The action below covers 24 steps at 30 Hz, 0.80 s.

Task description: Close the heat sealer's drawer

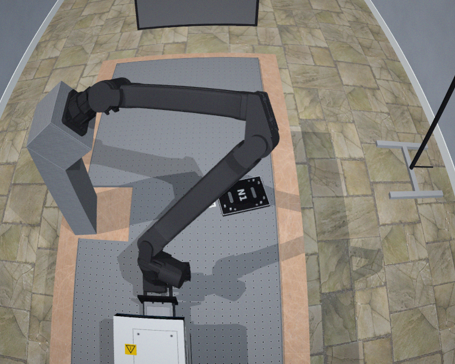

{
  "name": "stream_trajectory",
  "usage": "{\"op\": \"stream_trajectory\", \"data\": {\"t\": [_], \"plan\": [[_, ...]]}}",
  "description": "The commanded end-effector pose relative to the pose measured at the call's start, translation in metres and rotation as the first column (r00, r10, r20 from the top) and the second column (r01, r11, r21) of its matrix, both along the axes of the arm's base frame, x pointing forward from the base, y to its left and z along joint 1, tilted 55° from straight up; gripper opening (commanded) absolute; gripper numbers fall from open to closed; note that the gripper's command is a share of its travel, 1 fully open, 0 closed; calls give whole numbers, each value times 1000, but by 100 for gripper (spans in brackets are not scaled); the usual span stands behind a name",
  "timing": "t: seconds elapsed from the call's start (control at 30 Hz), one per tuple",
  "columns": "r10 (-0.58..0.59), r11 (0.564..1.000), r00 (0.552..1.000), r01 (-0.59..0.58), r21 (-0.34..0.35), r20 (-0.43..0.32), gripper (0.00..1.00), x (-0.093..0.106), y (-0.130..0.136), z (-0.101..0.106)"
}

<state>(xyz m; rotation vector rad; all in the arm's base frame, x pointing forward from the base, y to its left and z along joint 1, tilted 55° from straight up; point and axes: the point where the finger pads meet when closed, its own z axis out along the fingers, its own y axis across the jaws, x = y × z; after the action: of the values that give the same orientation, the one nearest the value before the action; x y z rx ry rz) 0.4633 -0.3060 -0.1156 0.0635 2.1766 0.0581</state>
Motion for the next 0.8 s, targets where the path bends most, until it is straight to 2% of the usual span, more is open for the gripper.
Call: {"op": "stream_trajectory", "data": {"t": [0.0, 0.57, 0.6, 0.67, 0.77], "plan": [[11, 1000, 1000, -11, 7, -18, 45, -4, 7, -11], [11, 1000, 1000, -11, 7, -18, 45, -4, 7, -11], [1, 1000, 1000, 0, 21, -31, 45, -15, 8, -14], [-11, 1000, 1000, 11, 7, -15, 45, -19, -1, 2], [-5, 1000, 1000, 5, 7, -15, 45, -21, 2, 5]]}}
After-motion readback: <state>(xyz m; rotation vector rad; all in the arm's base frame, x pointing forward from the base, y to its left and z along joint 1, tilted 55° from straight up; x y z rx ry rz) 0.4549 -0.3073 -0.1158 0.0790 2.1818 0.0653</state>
